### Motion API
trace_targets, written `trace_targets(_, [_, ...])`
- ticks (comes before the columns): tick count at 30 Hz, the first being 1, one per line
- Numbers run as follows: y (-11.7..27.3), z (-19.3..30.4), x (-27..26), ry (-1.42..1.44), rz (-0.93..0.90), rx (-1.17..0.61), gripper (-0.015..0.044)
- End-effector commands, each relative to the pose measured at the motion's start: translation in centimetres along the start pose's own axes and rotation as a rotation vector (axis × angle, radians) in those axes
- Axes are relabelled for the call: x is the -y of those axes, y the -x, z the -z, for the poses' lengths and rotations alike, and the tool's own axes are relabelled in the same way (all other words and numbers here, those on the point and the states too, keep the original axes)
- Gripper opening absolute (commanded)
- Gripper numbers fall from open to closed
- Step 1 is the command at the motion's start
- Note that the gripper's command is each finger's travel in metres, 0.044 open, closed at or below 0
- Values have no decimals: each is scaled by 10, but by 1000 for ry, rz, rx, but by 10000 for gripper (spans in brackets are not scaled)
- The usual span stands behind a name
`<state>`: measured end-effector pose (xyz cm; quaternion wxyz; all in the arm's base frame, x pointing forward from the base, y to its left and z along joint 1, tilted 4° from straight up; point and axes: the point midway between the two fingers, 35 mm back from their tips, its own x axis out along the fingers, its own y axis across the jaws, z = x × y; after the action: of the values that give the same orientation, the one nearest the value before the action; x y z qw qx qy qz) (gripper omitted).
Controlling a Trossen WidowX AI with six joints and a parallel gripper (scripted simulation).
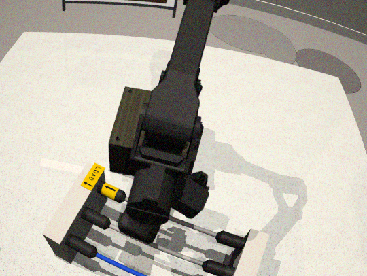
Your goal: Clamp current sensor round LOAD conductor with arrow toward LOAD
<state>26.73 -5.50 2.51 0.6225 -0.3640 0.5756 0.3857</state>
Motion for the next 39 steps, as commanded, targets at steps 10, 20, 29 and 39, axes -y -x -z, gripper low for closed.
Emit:
trace_targets(10, [-24, 1, -3, -4, -11, -6, 440])
trace_targets(20, [-24, 0, -1, 0, -5, -1, 413])
trace_targets(29, [-24, 0, -1, 0, -5, -1, 353])
trace_targets(39, [-24, 0, -1, 0, -5, -1, 287])
